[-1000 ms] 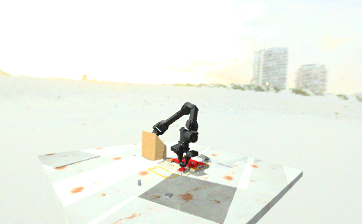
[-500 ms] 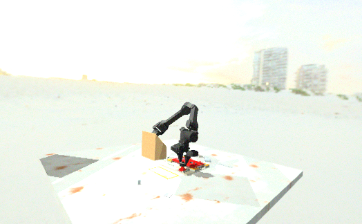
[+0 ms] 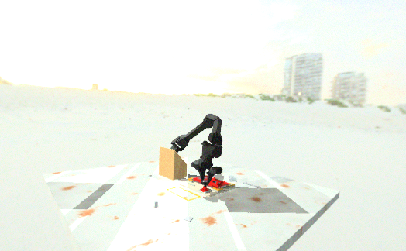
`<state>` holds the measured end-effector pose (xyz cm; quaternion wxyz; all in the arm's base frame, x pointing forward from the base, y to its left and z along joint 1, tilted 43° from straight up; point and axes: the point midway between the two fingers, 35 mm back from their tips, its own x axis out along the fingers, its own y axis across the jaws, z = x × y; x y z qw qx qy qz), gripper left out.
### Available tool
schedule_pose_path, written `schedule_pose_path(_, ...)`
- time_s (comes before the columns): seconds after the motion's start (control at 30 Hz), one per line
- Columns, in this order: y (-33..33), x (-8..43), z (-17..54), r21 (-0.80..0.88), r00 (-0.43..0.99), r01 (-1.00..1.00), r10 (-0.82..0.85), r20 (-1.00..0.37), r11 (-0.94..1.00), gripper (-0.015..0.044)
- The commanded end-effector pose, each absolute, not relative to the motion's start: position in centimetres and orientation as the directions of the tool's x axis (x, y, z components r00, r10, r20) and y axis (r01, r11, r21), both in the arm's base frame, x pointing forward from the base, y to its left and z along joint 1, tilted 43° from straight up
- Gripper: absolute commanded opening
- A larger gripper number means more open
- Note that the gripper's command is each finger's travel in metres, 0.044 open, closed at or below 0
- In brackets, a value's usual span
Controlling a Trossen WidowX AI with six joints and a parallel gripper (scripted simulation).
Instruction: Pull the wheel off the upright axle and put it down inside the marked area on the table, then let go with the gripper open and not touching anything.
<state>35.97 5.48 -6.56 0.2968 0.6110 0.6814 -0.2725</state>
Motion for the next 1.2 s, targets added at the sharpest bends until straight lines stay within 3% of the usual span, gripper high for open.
schedule_pose_path(0.0,5.12,36.02,-6.34,-0.006,-0.072,0.995,0.671,-0.738,0.101,0.0000)
schedule_pose_path(1.17,4.33,36.09,-5.49,-0.004,-0.068,0.995,0.671,-0.738,0.097,0.0000)
